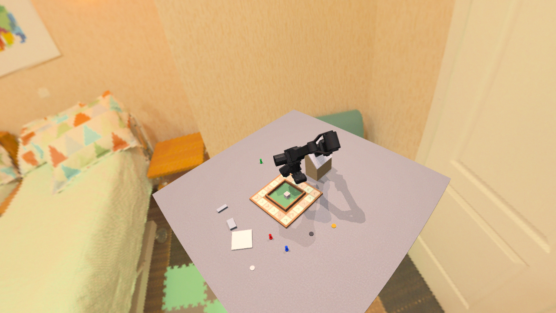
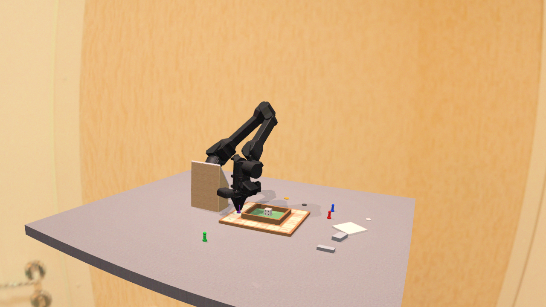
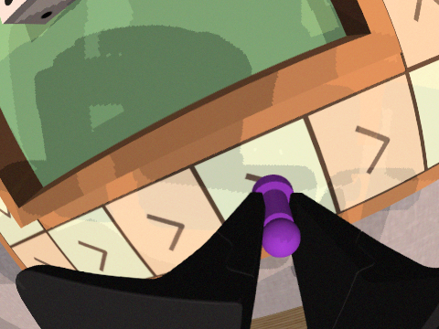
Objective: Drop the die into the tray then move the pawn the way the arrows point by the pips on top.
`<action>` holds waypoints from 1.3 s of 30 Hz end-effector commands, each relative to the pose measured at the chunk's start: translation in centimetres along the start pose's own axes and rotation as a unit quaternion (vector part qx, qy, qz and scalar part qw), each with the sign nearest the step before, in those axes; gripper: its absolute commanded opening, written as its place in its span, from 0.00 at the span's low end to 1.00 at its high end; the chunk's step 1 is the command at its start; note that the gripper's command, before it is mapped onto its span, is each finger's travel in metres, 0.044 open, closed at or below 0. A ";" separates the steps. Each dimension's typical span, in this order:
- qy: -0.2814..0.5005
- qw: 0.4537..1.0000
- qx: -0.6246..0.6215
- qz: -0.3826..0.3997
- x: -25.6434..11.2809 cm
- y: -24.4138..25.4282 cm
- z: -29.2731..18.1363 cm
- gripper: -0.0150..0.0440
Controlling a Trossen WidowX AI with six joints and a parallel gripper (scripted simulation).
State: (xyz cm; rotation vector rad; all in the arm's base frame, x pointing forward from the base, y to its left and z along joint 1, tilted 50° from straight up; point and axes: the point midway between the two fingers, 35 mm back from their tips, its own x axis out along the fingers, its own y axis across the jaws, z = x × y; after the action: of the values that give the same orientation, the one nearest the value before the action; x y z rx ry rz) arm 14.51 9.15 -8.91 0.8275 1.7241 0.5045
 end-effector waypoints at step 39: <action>-0.003 1.000 -0.020 -0.023 -12.3 -0.5 4.6 0.25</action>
State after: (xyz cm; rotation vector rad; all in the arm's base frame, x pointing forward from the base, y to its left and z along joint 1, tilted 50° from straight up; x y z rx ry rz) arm 19.30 -0.62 -1.99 0.7553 1.7153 0.5069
